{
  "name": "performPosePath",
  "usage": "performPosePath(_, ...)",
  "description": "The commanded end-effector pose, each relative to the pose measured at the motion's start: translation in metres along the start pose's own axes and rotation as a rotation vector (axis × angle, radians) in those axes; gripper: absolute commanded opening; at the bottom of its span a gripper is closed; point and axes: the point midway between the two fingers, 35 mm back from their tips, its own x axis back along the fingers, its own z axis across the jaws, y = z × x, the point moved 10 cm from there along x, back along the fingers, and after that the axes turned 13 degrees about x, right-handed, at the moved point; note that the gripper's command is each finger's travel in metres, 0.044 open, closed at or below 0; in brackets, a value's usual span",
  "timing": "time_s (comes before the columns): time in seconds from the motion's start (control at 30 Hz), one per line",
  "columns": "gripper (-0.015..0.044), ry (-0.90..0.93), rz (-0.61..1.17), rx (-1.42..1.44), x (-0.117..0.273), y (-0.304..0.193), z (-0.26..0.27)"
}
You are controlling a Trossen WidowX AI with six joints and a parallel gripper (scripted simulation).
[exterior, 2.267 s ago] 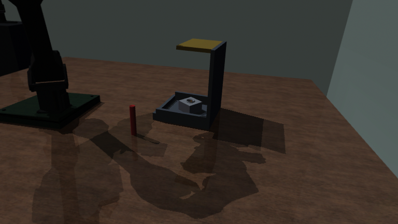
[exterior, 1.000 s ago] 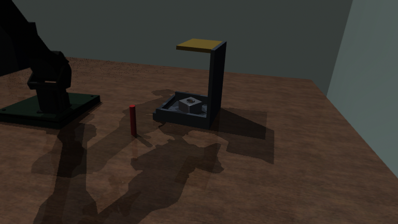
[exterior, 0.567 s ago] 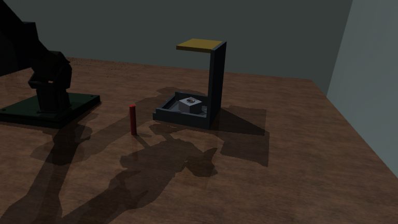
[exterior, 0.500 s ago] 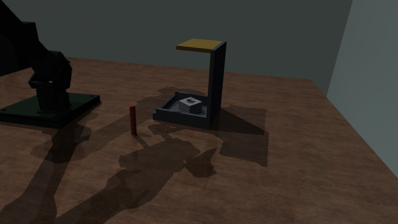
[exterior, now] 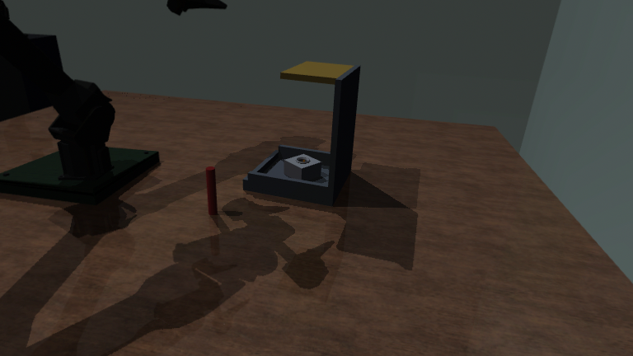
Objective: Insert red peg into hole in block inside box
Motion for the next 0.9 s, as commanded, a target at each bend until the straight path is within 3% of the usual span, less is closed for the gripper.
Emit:
performPosePath(0.0,0.044,0.01,0.042,0.103,-0.012,-0.008,0.006)
performPosePath(0.87,0.044,0.16,0.29,0.739,-0.074,-0.077,0.035)
